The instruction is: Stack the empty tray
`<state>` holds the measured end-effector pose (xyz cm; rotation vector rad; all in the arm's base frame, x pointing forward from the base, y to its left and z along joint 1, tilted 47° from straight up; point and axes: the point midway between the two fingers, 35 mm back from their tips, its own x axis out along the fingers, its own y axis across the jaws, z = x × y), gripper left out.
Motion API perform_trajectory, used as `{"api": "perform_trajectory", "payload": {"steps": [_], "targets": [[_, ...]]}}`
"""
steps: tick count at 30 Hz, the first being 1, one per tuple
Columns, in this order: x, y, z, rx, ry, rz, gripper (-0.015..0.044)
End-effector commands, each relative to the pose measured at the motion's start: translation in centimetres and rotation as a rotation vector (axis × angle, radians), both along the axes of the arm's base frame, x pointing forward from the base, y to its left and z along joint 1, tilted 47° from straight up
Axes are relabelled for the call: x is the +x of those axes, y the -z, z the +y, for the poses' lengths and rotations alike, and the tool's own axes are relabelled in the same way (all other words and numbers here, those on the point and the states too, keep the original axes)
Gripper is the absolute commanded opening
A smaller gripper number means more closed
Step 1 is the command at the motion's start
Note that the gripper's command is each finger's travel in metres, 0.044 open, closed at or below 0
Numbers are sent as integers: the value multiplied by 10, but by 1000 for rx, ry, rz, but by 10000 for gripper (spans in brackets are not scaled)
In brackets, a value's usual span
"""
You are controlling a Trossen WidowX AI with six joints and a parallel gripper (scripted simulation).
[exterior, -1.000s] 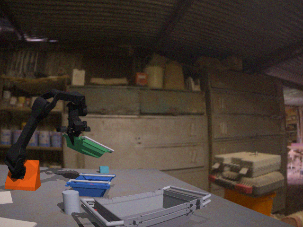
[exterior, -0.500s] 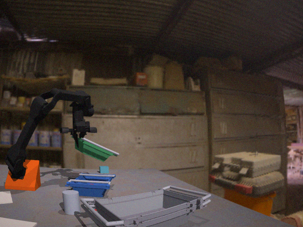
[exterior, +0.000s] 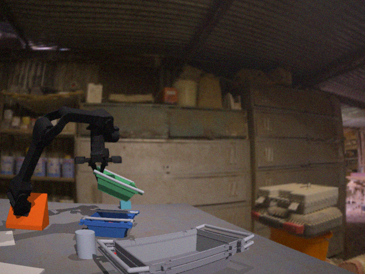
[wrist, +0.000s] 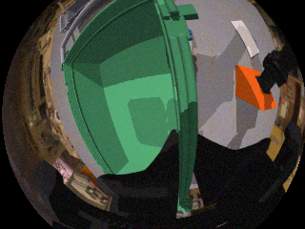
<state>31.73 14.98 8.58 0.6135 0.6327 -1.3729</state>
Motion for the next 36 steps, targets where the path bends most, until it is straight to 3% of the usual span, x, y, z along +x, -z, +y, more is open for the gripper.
{"api": "perform_trajectory", "payload": {"steps": [1, 36], "targets": [[4, -15, -9, 3, 31, -68, 0], [6, -21, -19, 1, 61, -98, 0]]}}
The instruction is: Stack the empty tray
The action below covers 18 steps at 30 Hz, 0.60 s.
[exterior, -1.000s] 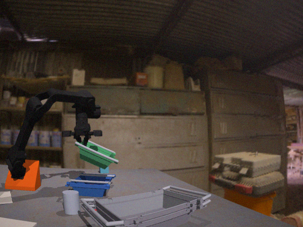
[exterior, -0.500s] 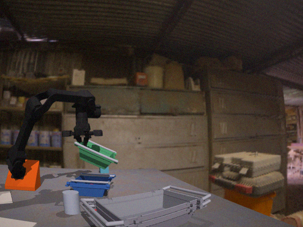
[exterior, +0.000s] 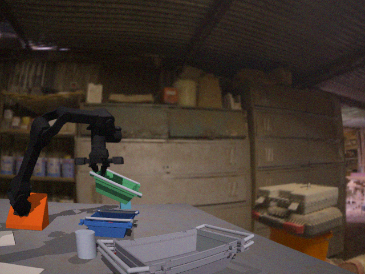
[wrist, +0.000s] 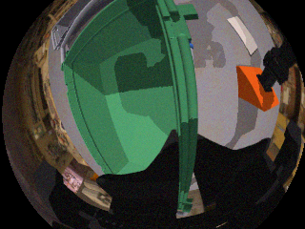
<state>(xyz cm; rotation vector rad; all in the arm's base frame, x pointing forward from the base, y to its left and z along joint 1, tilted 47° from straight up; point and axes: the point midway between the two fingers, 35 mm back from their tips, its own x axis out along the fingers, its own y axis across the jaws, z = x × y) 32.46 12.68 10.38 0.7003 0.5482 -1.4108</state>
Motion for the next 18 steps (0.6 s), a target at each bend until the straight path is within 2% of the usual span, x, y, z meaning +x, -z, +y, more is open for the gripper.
{"api": "perform_trajectory", "payload": {"steps": [1, 18], "targets": [[-1, -4, 3, -3, -16, -14, 0], [-5, -9, -5, -4, -13, -15, 0]]}}
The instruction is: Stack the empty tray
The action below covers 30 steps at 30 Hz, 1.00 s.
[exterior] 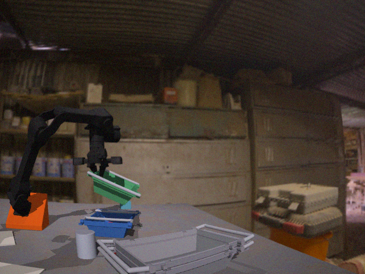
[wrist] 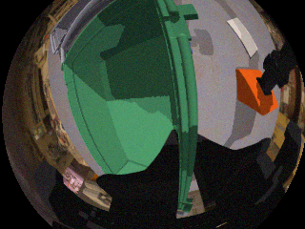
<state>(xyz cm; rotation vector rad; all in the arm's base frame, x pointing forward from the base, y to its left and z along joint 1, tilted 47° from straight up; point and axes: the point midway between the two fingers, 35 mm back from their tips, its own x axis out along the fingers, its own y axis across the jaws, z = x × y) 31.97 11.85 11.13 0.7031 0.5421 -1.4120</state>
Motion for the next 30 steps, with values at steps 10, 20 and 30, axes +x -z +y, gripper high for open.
{"api": "perform_trajectory", "payload": {"steps": [10, 20, 30], "targets": [[3, 12, -10, -9, 20, -21, 0], [4, 27, -26, -18, 61, -32, 0], [3, 38, -37, -26, 96, -41, 0]]}}
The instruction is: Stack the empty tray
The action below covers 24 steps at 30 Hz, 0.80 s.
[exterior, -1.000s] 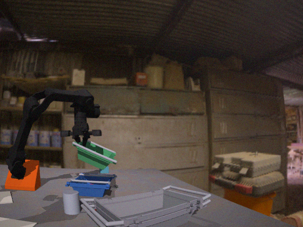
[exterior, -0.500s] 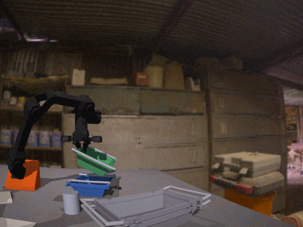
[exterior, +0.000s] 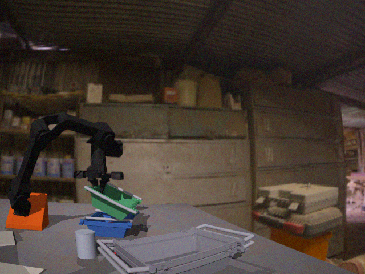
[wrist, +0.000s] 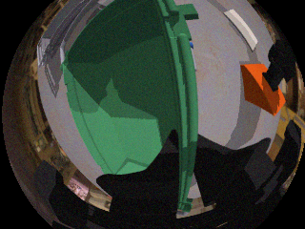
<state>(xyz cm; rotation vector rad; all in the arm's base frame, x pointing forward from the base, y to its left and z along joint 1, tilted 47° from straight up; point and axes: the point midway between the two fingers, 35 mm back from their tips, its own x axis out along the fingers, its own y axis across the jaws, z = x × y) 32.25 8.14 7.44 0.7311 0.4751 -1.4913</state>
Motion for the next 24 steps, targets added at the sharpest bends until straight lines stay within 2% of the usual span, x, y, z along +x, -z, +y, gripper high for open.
{"api": "perform_trajectory", "payload": {"steps": [1, 24], "targets": [[0, 1, 0, 0, 6, -16, 0], [-11, 17, -7, -3, 20, -19, 0]]}}
